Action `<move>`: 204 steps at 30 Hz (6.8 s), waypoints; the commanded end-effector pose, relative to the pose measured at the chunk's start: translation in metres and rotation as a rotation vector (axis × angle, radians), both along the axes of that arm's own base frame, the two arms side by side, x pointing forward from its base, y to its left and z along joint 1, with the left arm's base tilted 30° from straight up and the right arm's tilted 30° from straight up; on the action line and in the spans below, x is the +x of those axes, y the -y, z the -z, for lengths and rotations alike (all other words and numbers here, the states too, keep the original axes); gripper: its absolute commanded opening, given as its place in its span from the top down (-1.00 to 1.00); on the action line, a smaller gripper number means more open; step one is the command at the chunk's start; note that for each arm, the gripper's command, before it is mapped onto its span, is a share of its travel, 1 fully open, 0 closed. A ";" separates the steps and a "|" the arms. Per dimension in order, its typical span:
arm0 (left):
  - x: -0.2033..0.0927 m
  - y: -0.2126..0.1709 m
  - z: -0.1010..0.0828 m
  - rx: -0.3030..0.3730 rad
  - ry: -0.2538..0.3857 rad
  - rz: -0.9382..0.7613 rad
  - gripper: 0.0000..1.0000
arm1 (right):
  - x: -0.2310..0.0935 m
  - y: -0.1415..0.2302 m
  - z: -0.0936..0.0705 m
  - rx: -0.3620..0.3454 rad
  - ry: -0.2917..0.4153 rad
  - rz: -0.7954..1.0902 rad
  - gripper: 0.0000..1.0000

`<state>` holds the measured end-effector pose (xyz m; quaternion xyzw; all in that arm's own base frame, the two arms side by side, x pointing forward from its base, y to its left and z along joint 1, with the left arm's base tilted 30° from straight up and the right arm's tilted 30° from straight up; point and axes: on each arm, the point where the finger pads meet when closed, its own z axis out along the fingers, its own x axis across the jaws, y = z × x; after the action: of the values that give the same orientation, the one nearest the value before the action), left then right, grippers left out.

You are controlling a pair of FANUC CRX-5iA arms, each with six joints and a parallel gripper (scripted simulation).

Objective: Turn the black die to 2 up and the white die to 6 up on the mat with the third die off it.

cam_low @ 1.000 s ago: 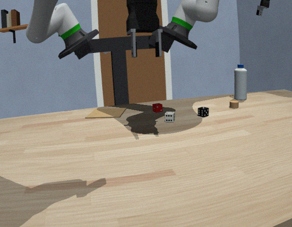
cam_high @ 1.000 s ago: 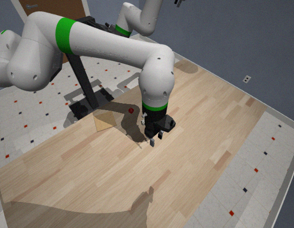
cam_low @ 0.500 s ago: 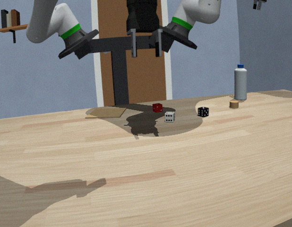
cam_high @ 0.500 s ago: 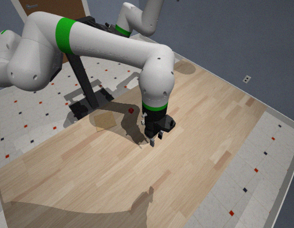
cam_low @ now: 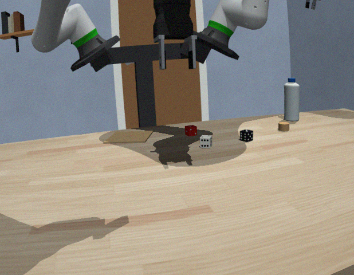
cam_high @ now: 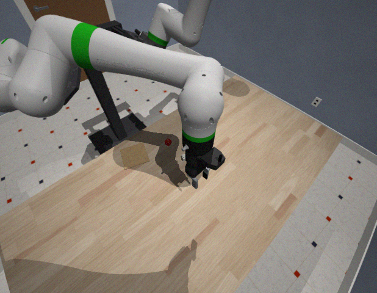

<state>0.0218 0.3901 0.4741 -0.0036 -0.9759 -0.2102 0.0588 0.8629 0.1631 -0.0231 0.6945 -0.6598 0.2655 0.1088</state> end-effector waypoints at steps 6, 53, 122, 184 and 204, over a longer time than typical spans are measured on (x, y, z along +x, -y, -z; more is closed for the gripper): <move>-0.001 0.001 -0.002 0.005 0.004 -0.011 -1.00 | 0.000 -0.001 -0.002 0.001 0.002 -0.001 -1.00; -0.001 0.001 -0.002 0.005 0.004 -0.011 -1.00 | -0.157 -0.079 0.122 0.031 -0.001 0.013 -1.00; -0.001 0.001 -0.002 0.005 0.004 -0.011 -1.00 | -0.326 -0.011 0.269 0.049 -0.036 0.064 -1.00; -0.001 0.001 -0.002 0.005 0.004 -0.011 -1.00 | -0.247 -0.011 0.266 0.049 -0.036 0.064 -1.00; -0.001 0.001 -0.002 0.005 0.004 -0.011 -1.00 | -0.181 -0.014 0.255 0.049 -0.036 0.064 -1.00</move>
<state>0.0210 0.3890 0.4755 0.0026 -0.9757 -0.2114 0.0579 0.6811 0.1764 -0.2793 0.6798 -0.6863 0.2327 0.1130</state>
